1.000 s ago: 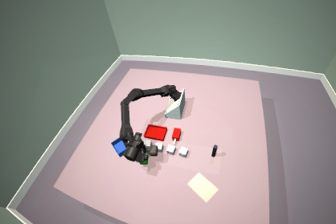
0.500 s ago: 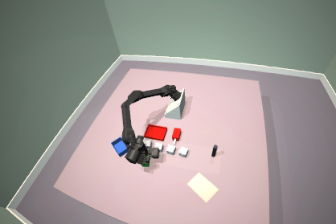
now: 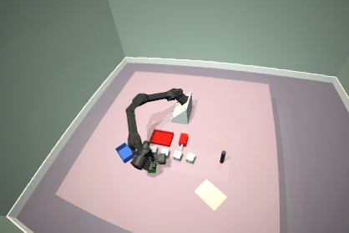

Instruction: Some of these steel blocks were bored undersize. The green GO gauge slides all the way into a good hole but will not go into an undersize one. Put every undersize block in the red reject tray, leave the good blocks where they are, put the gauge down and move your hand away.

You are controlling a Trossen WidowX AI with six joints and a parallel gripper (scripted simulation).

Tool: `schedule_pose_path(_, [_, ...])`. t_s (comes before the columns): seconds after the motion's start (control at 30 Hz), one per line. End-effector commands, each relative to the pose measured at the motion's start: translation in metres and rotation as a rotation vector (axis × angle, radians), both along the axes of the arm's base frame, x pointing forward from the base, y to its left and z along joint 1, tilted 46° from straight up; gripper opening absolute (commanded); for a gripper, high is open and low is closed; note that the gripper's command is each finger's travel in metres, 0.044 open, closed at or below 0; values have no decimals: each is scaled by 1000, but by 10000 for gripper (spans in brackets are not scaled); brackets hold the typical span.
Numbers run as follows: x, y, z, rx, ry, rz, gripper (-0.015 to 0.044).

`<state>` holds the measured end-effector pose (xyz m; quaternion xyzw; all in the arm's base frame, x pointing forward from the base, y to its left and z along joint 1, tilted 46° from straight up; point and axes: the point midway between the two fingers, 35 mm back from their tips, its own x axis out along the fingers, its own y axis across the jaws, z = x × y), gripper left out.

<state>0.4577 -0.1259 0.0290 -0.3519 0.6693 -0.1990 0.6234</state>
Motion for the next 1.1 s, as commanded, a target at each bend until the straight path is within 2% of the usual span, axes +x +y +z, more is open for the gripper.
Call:
schedule_pose_path(0.0, [0, 2, 4, 4, -9, 9, 0])
schedule_pose_path(1.07, [0, 4, 5, 5, -13, 14, 0])
